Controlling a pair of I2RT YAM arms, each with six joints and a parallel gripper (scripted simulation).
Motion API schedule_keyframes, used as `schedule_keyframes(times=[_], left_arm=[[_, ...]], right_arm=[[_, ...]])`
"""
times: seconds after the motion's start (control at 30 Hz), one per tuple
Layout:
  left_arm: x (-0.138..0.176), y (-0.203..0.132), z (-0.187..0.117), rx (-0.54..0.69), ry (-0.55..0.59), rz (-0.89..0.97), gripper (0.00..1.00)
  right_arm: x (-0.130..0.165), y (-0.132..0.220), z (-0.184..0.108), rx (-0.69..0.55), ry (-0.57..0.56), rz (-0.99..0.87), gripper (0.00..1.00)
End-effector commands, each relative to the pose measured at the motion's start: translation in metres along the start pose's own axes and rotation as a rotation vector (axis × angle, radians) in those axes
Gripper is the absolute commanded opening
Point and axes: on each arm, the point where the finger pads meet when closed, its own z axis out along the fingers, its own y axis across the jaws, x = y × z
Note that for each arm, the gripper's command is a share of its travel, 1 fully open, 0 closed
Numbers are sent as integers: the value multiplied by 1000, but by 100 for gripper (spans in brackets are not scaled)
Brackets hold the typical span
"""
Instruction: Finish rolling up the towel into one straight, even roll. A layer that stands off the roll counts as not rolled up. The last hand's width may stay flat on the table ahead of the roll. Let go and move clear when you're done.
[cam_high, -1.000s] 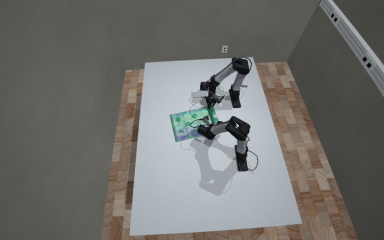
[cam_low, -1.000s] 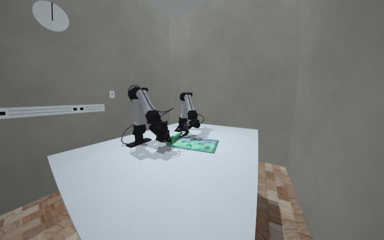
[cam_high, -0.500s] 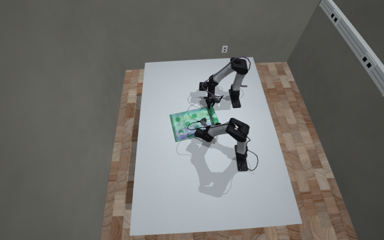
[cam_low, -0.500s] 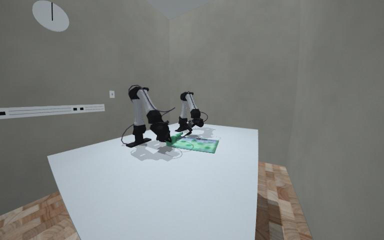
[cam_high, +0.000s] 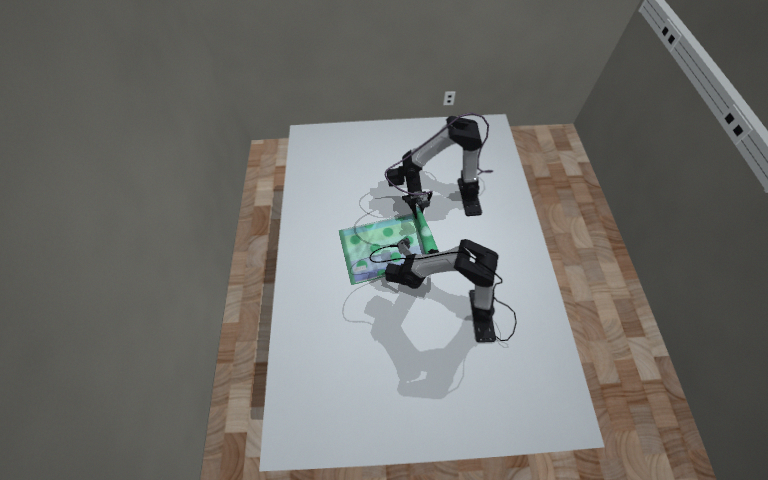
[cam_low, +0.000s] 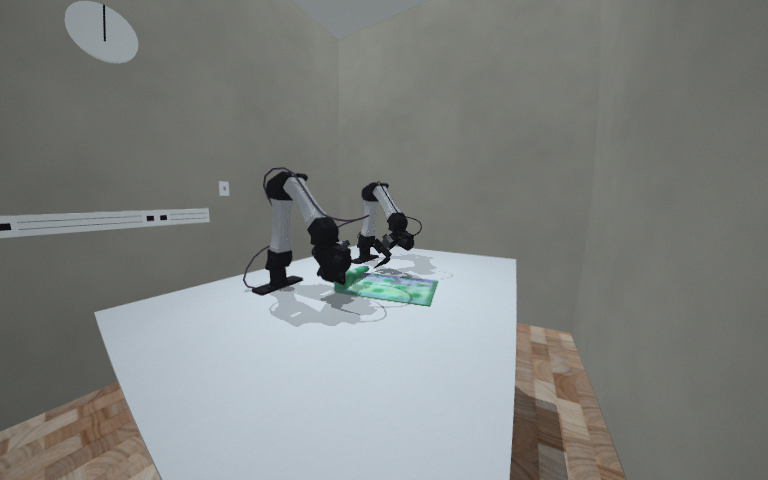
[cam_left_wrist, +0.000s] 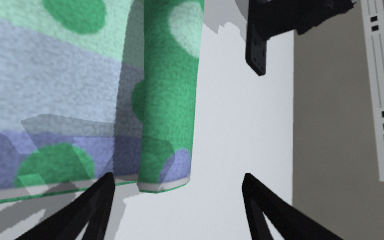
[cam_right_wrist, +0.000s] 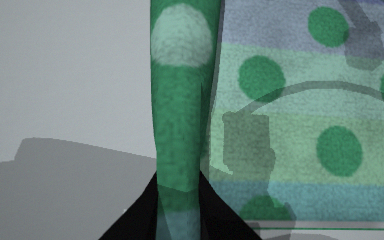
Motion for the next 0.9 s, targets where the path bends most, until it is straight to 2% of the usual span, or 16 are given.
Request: schedule_keyframes(times=[0.0,0.37,0.43,0.67,0.87], left_arm=[[-6,-9,-2,-82,-1,94,88],[-14,-25,18,-500,-20,393,92],[-14,-25,18,-500,-20,393,92],[-19,-35,30,-763,-32,580,95],[-21,-40,36,-890,-38,670,97]], right_arm=[[2,9,1,-126,17,109,22],[0,9,-2,-384,25,324,22],[0,9,-2,-384,25,324,22],[-1,9,-3,-516,29,434,22],[-2,9,-4,-558,31,469,22]])
